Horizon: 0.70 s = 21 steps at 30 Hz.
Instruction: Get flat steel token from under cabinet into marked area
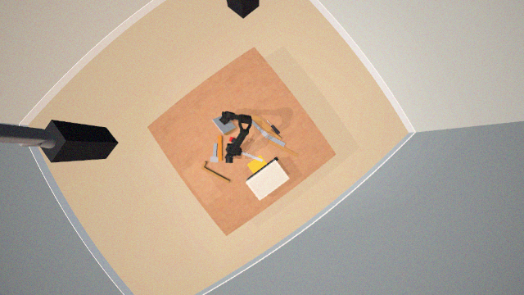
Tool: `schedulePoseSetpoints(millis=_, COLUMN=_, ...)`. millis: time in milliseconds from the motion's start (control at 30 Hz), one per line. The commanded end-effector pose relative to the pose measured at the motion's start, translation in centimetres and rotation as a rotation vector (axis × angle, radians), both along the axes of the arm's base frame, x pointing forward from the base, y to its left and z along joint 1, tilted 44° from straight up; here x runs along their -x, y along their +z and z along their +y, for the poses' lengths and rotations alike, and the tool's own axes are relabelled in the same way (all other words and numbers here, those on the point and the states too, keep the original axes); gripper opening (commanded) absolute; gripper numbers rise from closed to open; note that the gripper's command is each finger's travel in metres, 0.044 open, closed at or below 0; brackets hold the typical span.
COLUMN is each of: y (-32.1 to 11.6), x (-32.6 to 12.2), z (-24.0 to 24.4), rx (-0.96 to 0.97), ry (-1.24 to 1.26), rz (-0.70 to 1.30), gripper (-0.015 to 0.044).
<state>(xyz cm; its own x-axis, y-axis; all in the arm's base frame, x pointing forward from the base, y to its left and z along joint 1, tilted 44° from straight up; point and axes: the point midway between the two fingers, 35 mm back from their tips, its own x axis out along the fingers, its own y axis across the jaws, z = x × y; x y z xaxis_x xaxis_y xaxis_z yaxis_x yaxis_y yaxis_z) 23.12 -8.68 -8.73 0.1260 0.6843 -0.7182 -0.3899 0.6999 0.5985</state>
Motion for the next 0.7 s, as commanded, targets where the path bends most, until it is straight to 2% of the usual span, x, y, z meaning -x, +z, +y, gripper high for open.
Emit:
schedulePoseSetpoints(millis=0, y=-0.3, x=0.0, z=-0.7, rx=0.007, ry=-0.004, rz=-0.004, gripper=0.0000)
schedulePoseSetpoints(millis=667, y=-1.9, x=0.6, z=-2.3, rx=0.009, ry=-0.004, rz=-0.004, gripper=0.0000)
